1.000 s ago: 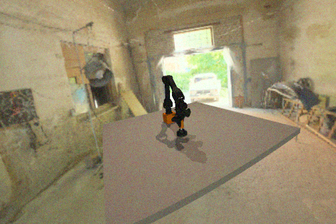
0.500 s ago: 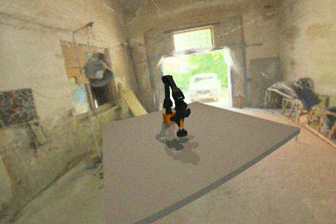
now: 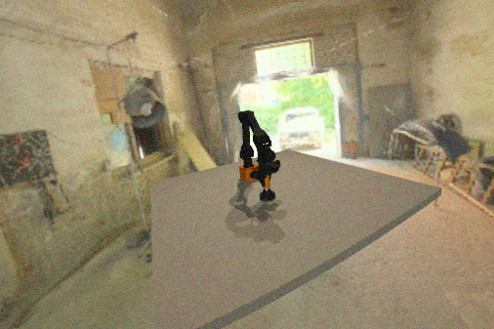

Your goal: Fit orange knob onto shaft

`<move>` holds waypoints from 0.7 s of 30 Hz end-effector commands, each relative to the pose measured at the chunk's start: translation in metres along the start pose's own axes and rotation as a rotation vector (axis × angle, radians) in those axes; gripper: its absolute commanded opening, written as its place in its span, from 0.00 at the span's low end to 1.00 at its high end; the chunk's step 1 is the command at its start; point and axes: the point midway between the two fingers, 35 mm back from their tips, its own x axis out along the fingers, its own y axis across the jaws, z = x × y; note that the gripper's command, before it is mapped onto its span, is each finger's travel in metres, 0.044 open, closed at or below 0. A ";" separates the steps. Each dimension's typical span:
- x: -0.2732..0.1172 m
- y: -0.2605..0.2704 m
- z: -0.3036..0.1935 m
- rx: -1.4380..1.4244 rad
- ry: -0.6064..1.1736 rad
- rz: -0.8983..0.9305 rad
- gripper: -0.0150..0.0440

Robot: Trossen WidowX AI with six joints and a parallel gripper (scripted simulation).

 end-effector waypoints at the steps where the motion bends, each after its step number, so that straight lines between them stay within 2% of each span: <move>1: -0.002 -0.004 0.004 0.005 -0.007 -0.008 0.25; 17: -0.004 -0.004 0.004 0.005 -0.007 -0.008 0.25; 21: -0.005 -0.004 0.004 0.091 -0.008 -0.008 0.25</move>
